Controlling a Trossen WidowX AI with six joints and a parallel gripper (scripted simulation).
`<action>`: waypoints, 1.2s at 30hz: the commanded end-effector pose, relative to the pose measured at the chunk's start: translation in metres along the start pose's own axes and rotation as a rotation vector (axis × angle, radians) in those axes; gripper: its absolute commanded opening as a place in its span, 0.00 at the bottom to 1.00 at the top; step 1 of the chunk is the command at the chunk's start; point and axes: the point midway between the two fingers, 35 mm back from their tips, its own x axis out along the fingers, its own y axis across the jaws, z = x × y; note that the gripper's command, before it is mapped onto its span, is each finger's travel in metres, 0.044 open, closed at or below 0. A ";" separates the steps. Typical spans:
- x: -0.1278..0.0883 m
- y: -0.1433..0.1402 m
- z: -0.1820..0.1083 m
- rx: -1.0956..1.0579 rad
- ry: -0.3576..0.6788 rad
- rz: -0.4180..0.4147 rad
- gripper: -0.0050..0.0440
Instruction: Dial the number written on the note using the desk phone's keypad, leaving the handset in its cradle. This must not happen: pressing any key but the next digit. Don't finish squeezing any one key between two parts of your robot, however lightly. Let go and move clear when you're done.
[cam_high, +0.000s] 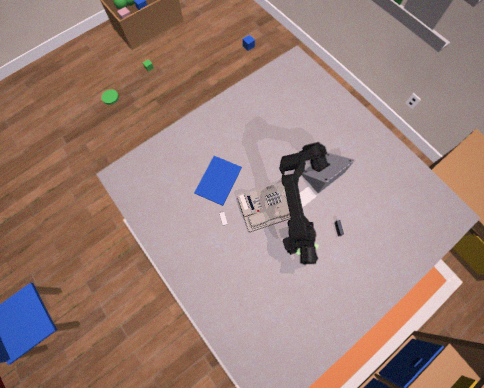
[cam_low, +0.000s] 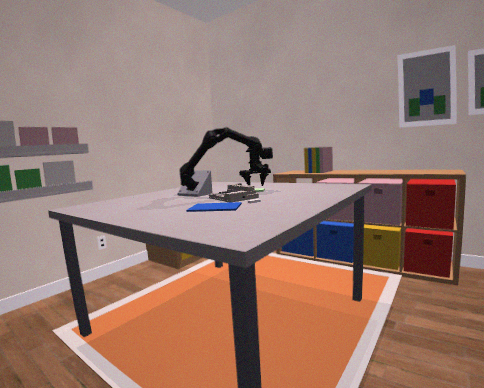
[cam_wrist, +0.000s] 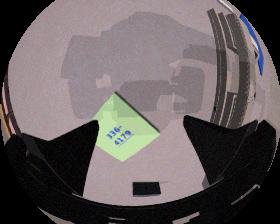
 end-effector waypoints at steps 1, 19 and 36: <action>0.000 0.000 0.001 -0.001 -0.004 0.001 1.00; 0.000 0.000 -0.058 -0.001 -0.004 0.001 1.00; -0.043 0.019 -0.044 -0.007 -0.007 0.005 1.00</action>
